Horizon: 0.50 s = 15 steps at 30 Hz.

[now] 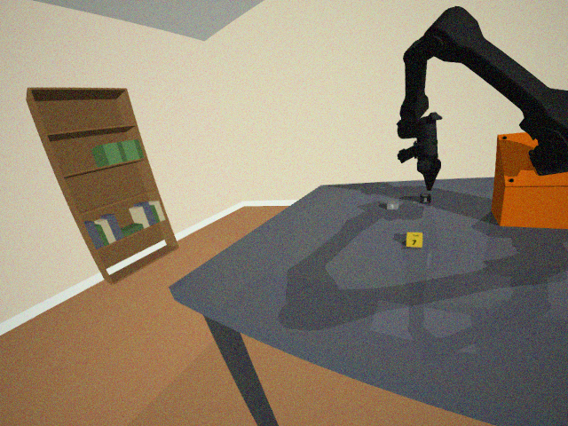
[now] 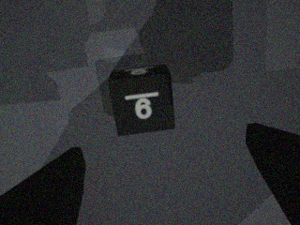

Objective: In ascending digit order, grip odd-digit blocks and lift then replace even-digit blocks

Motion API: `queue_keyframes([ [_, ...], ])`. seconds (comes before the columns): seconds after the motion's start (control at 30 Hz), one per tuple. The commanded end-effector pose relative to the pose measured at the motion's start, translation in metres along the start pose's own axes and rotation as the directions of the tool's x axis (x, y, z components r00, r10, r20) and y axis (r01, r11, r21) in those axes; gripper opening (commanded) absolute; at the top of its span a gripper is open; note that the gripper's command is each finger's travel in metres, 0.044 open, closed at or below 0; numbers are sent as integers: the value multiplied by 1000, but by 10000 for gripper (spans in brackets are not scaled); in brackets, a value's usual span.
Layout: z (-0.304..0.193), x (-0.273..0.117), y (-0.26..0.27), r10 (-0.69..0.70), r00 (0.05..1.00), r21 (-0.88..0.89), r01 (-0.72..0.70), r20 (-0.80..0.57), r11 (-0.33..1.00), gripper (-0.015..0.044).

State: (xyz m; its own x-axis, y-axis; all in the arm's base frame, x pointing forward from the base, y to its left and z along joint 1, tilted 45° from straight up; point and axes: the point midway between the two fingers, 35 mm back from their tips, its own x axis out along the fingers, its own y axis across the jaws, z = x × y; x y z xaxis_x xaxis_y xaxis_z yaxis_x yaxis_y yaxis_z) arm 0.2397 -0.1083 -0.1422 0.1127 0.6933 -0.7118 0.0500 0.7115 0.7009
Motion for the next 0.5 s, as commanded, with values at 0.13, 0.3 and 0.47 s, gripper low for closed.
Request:
queue_keyframes([
  [0.13, 3, 10, -2, -5, 1000, 4, 5, 17, 1000, 400],
  [0.3, 3, 18, -2, -4, 1000, 4, 4, 17, 1000, 400],
  [0.47, 3, 26, -2, -4, 1000, 4, 4, 17, 1000, 400],
])
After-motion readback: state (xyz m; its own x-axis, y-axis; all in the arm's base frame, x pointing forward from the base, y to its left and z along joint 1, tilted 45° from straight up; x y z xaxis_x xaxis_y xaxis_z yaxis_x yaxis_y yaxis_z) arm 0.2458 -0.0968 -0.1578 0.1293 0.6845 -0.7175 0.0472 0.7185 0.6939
